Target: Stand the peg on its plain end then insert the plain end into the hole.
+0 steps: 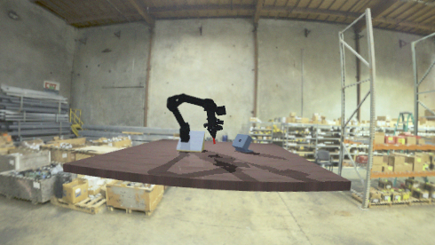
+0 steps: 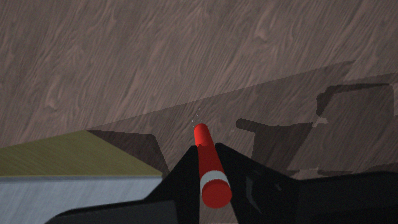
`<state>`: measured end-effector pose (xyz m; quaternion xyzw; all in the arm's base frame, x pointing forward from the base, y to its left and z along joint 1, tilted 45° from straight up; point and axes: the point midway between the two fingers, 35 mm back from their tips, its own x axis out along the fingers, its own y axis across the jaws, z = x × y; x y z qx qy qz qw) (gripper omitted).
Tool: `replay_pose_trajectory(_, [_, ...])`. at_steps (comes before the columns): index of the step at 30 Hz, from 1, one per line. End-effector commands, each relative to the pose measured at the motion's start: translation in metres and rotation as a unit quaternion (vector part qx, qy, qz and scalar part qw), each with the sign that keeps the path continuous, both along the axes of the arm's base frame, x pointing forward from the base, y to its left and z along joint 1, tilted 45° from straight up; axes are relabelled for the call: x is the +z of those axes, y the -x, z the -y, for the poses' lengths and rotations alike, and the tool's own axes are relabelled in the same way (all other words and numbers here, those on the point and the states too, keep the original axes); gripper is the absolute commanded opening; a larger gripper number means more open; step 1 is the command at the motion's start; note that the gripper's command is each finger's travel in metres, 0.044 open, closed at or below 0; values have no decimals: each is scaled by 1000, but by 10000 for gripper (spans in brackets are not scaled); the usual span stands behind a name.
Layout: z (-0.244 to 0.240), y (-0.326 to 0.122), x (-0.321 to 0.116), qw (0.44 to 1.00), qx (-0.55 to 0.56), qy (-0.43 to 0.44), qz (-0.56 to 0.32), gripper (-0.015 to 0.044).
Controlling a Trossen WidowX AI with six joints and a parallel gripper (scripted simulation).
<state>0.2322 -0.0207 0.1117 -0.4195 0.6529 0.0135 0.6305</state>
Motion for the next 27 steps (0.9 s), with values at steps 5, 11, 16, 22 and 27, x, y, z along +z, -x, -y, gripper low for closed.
replay_pose_trajectory(5, [-5, -5, -9, 999, 26, -25, 7, 0])
replay_pose_trajectory(11, [-10, -11, -14, 998, 45, -41, 15, 0])
replay_pose_trajectory(16, [-13, -16, -17, 996, 62, -54, 23, 0])
replay_pose_trajectory(22, [-18, -22, -21, 994, 83, -68, 33, 0])
replay_pose_trajectory(27, [-21, -27, -23, 991, 101, -79, 41, 0])
